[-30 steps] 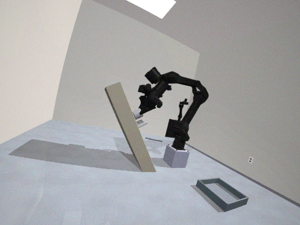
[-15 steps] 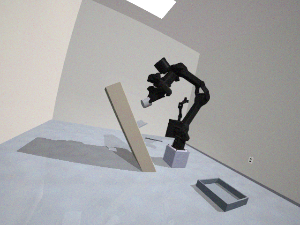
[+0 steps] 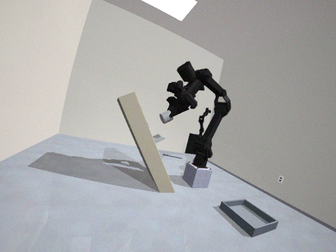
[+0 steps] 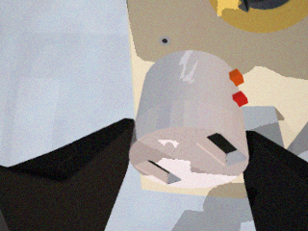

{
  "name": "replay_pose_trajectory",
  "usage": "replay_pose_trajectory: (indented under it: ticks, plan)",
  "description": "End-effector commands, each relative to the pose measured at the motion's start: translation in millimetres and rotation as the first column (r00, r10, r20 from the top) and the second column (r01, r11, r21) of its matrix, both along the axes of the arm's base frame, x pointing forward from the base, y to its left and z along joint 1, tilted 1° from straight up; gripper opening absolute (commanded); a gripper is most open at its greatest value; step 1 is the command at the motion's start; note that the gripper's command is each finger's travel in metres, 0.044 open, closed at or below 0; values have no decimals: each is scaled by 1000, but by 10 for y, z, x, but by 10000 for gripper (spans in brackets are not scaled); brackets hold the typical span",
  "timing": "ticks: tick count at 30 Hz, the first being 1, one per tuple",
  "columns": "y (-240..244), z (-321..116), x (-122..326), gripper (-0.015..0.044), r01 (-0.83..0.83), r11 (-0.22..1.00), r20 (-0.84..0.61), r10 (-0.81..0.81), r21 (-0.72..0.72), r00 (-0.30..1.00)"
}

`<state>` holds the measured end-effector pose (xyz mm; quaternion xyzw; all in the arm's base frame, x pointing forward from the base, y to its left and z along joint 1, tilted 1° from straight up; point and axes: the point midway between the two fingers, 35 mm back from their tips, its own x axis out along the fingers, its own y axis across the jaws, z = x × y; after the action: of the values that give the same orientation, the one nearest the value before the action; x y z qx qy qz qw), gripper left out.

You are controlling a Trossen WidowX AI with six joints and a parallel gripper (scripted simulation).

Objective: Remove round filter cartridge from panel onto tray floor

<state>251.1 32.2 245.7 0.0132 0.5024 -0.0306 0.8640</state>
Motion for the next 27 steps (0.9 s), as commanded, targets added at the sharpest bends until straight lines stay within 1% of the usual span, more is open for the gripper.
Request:
replay_pose_trajectory:
  ticks: [1,9,10,11,19,27]
  plan:
    - [113,-2,22,0,2,1000,8,-2,-1,1000]
    - [386,-33,27,0,1,1000,17,-1,1,1000]
    - [309,-37,16,0,-5,1000,6,5,1,1000]
    - [335,-43,11,0,-19,1000,6,19,1,1000]
    - [735,-137,-108,0,-235,972,0,235,3,972]
    - [1120,-231,-296,0,-444,896,-2,444,6,896]
